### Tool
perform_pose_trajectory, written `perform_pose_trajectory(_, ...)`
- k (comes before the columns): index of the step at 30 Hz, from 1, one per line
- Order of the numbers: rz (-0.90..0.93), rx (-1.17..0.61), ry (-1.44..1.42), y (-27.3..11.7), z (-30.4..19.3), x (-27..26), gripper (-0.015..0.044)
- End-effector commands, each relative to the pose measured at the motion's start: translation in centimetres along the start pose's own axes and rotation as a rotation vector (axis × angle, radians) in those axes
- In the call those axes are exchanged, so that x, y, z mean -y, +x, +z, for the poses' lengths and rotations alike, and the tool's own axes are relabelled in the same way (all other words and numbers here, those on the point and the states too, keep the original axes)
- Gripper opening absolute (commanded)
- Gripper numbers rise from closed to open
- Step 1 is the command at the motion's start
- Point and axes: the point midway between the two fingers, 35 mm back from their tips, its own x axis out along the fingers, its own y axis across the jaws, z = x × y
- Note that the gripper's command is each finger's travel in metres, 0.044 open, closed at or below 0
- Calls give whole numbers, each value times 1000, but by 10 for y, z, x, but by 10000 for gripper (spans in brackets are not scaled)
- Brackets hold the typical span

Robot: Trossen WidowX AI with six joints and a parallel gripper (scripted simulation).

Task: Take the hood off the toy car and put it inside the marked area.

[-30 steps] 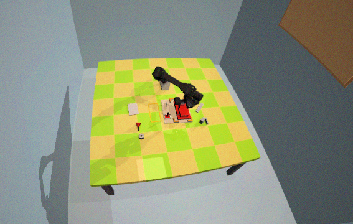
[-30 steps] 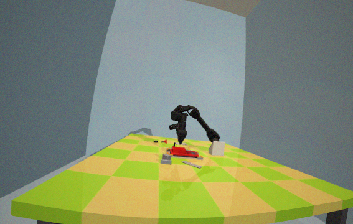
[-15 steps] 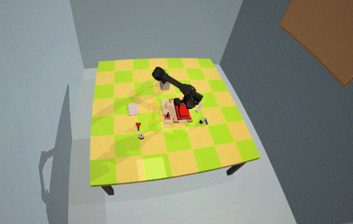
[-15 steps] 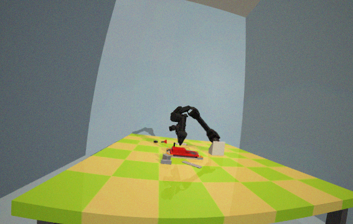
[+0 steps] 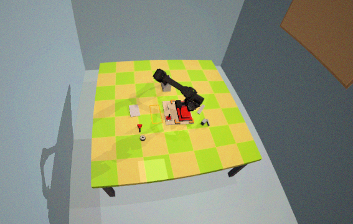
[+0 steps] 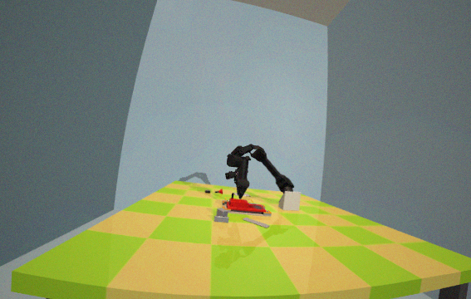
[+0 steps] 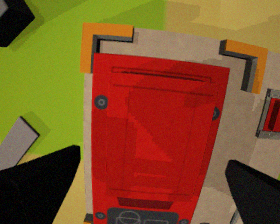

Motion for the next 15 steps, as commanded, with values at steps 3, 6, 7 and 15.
perform_pose_trajectory(3, -9, -2, -10, 6, -2, 1, 440)
perform_pose_trajectory(6, -9, -2, -10, 8, -2, 1, 440)
perform_pose_trajectory(7, -9, -2, -10, 8, -2, 1, 440)
perform_pose_trajectory(15, -10, -2, -10, 13, -2, 2, 440)
